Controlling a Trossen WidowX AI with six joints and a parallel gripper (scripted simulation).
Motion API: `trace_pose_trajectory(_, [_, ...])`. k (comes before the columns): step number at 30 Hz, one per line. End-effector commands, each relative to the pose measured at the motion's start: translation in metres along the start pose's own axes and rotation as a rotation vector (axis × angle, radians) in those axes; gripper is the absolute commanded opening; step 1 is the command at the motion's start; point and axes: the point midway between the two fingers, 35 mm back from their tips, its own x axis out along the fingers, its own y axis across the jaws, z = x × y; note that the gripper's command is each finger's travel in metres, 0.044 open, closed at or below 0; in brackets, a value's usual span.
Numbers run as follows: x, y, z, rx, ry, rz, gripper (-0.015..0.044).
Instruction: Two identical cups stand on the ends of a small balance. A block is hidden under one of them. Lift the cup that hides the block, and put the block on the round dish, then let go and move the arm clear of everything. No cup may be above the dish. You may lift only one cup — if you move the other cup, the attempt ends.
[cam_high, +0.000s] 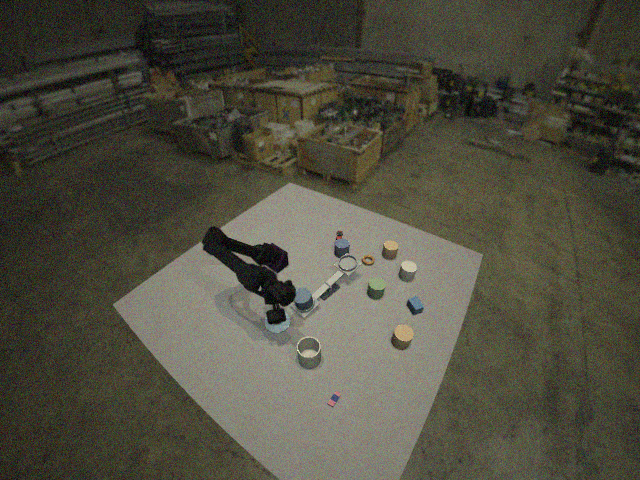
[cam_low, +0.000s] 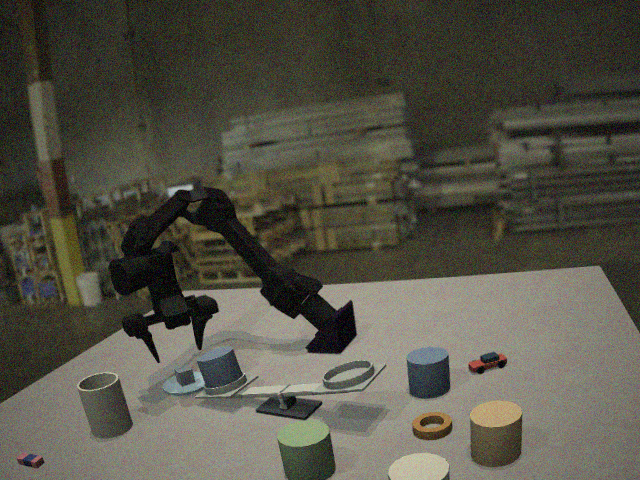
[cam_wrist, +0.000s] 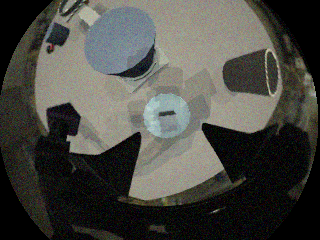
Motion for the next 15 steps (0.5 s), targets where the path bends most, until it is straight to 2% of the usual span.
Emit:
trace_pose_trajectory(1, [-0.010, 0.001, -0.002, 0.000, 0.008, 0.004, 0.0440])
trace_pose_trajectory(3, [-0.012, 0.001, -0.002, 0.000, 0.008, 0.004, 0.0440])
trace_pose_trajectory(7, [-0.044, 0.002, -0.003, -0.001, 0.006, 0.002, 0.0440])
trace_pose_trajectory(15, [-0.046, 0.002, -0.003, -0.001, 0.006, 0.002, 0.0440])
